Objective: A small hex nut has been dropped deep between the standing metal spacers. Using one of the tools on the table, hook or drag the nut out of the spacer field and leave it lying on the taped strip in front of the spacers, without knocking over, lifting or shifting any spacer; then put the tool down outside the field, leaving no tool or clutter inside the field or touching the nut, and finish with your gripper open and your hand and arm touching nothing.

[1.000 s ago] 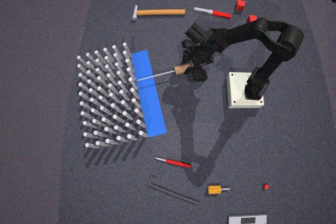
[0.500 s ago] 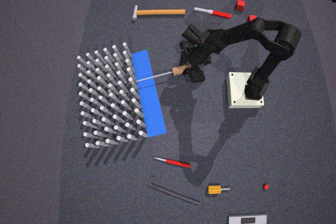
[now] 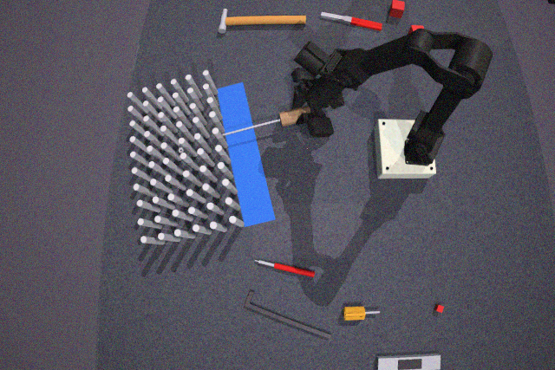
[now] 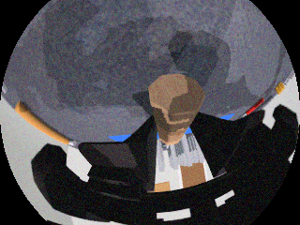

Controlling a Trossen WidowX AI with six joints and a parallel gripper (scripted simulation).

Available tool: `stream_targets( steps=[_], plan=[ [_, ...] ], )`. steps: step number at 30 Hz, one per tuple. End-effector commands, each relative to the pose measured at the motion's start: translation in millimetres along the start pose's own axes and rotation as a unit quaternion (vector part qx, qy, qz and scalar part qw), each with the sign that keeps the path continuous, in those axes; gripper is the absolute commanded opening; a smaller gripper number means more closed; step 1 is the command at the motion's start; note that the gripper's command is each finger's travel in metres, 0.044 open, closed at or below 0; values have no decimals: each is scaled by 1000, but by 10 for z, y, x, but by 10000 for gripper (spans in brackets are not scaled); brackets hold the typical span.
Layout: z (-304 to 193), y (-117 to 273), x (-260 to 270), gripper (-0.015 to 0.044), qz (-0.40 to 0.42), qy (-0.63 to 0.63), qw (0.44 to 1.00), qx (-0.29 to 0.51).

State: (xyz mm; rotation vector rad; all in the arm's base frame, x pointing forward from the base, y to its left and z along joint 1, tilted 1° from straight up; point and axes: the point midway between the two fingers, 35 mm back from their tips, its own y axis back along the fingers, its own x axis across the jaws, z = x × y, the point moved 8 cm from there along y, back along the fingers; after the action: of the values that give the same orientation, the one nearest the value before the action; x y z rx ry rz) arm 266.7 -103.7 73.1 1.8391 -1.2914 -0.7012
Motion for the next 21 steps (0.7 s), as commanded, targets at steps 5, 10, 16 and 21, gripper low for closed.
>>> stream_targets(
  steps=[5,10,16,21],
  plan=[
    [-112,-27,34,0,6,2,1000,6],
    [-151,-50,34,0,6,2,1000,7],
    [-199,-79,34,0,6,2,1000,7],
    [-238,-102,34,0,6,2,1000,7]
  ],
)
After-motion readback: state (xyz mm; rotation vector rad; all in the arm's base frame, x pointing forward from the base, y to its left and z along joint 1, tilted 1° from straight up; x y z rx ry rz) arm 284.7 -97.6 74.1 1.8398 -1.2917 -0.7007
